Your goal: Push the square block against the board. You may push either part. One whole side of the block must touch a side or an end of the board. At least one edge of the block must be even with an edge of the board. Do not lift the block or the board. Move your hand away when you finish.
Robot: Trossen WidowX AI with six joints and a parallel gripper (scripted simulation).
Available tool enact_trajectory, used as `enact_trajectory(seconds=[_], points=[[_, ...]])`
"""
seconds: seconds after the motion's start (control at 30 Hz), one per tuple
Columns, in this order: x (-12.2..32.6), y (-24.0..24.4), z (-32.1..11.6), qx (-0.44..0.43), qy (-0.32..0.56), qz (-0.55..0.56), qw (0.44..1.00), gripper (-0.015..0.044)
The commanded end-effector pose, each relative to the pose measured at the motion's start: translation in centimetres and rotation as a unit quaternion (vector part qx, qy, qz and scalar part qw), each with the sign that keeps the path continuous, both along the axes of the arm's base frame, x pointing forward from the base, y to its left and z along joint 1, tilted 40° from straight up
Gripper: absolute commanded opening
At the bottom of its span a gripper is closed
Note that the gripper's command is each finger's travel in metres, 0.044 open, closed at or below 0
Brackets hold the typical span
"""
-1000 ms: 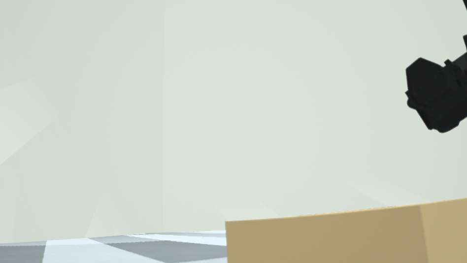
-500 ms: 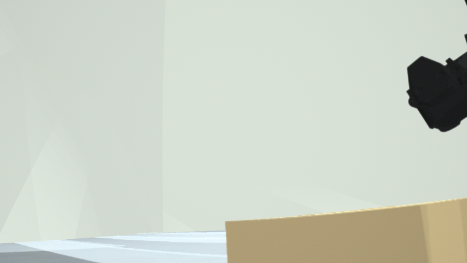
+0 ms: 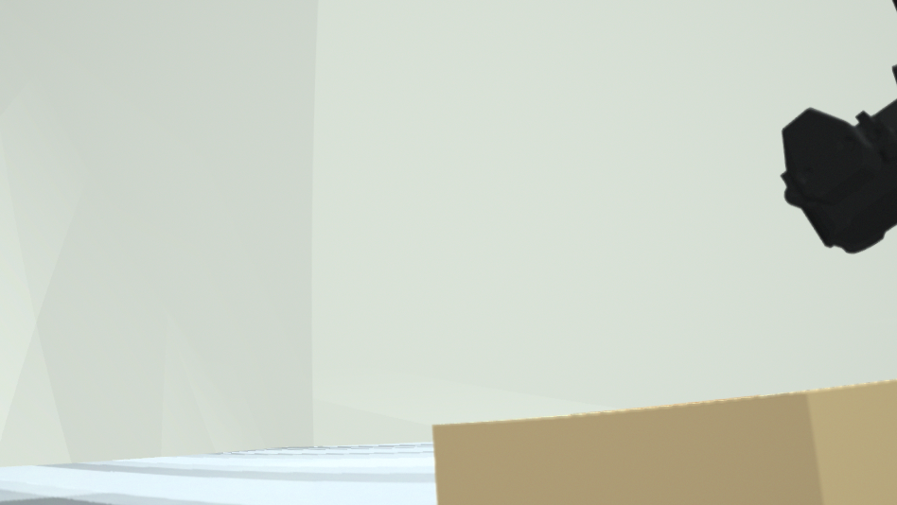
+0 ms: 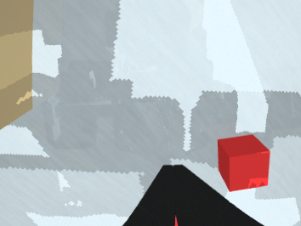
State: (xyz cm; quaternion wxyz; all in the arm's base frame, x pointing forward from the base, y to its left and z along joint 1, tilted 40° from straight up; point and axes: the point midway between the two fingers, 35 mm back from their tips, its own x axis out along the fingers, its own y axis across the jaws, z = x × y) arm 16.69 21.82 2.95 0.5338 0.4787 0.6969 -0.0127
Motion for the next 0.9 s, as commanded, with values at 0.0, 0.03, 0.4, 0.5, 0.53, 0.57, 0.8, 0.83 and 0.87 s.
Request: enact_trajectory(seconds=[0.0,0.03,0.4,0.5,0.53,0.57,0.8,0.83,0.87], points=[[0.1,0.0,0.0,-0.001,-0.001,-0.003,1.000,0.0000],[0.1,0.0,0.0,-0.001,-0.001,-0.003,1.000,0.0000],[0.2,-0.1,-0.1,-0.001,-0.001,-0.003,1.000,0.0000],[0.5,-0.3,-0.2,-0.001,-0.001,-0.002,1.000,0.0000],[0.6,-0.4,-0.3,-0.002,-0.001,-0.002,1.000,0.0000],[0.7,-0.4,-0.4,-0.002,-0.001,-0.002,1.000,0.0000],[1.6,-1.0,-0.9,-0.003,-0.001,-0.002,1.000,0.0000],[1.7,-1.1,-1.0,-0.003,-0.001,-0.002,1.000,0.0000],[1.8,-1.2,-1.0,-0.003,-0.001,-0.002,1.000,0.0000]])
